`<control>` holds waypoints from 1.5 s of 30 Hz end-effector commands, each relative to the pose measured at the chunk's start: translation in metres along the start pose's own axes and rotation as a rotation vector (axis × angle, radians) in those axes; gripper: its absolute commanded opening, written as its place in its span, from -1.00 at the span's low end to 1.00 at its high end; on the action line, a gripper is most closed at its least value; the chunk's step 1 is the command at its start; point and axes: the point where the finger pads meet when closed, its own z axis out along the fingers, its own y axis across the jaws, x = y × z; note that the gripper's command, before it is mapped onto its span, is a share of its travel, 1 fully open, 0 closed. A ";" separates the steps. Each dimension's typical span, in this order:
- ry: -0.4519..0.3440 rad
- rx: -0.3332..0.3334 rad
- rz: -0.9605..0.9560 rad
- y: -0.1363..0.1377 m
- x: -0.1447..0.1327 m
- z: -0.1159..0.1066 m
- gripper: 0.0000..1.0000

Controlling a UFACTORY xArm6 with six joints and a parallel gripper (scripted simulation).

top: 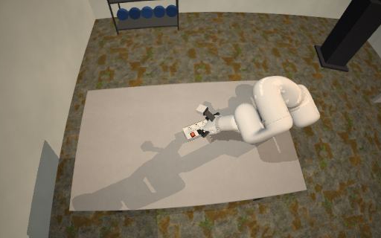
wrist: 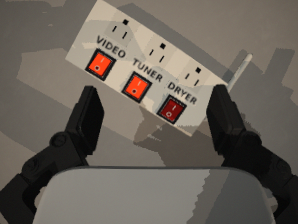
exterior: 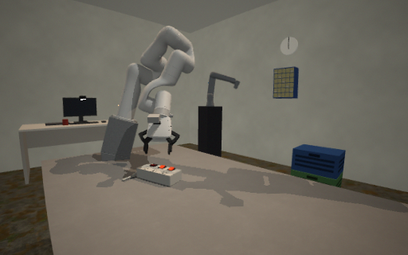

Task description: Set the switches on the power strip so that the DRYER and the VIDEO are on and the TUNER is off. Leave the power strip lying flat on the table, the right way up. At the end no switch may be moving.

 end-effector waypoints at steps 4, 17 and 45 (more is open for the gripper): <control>0.002 0.001 0.001 0.000 0.001 0.000 1.00; 0.002 0.001 0.001 0.000 0.001 0.000 1.00; -0.093 -0.095 0.182 0.017 0.018 0.012 1.00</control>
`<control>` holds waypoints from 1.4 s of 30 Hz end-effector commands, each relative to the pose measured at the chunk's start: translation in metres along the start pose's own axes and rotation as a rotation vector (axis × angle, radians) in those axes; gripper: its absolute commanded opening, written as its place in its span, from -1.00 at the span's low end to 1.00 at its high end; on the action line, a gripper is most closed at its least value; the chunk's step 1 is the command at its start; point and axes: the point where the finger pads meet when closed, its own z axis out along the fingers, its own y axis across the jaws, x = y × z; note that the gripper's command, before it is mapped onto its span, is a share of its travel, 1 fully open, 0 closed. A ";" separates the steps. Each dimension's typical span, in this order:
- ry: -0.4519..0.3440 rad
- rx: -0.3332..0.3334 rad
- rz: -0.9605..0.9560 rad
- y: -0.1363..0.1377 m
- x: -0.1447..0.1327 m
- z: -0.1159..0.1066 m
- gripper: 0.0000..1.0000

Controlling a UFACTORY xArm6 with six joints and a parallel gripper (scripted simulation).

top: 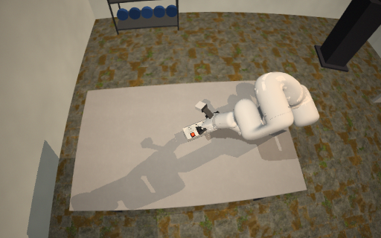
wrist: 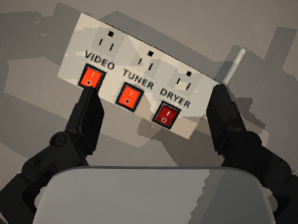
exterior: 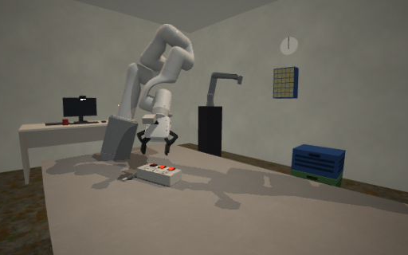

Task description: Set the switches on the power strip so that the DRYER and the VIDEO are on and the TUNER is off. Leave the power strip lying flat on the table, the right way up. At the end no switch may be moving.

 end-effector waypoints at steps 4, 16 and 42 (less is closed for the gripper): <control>-0.109 -0.094 0.196 0.013 0.020 0.009 1.00; -0.306 -0.185 0.498 0.022 0.043 0.000 1.00; -0.561 -0.210 0.796 0.010 0.069 -0.042 1.00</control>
